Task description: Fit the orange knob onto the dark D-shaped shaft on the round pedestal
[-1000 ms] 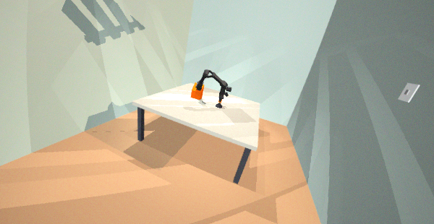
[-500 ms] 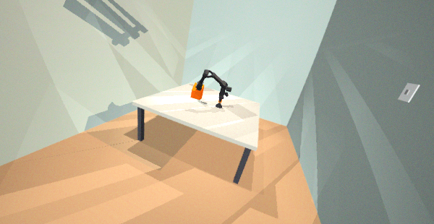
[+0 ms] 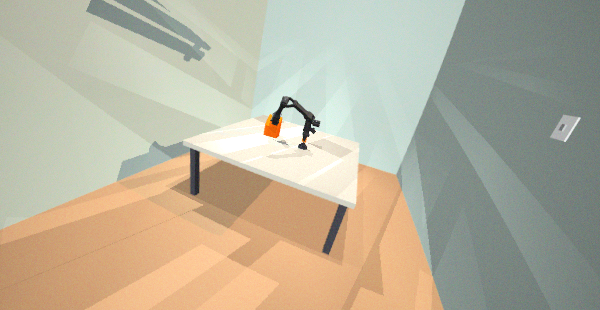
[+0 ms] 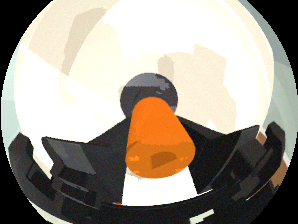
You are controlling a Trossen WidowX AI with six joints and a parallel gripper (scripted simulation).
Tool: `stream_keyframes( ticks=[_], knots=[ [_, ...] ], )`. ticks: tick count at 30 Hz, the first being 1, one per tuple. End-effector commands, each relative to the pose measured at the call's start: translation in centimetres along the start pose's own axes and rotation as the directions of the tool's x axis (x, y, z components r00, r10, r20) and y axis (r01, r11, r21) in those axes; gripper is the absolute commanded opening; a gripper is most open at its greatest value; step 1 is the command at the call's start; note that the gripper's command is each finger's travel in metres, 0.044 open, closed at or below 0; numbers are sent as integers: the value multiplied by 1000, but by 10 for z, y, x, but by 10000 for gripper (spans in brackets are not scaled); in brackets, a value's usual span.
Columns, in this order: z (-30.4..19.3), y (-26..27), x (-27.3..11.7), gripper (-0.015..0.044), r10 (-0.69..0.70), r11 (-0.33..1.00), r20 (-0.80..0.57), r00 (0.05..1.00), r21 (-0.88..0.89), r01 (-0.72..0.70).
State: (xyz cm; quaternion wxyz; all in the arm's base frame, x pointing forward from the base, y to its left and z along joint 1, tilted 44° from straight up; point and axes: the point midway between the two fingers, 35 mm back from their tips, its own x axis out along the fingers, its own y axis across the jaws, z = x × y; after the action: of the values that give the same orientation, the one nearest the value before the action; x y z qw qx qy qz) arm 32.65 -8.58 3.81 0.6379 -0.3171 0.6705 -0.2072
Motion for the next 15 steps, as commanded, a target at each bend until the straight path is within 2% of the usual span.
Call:
stream_keyframes(
  ticks=[1, 15],
  knots=[
    [3, -1, -3, 0, -3, 1000, 8, 1000, 2, 3],
    [1, -1, 0, 0, -3, 1000, 8, 1000, 2, 3]
  ],
)
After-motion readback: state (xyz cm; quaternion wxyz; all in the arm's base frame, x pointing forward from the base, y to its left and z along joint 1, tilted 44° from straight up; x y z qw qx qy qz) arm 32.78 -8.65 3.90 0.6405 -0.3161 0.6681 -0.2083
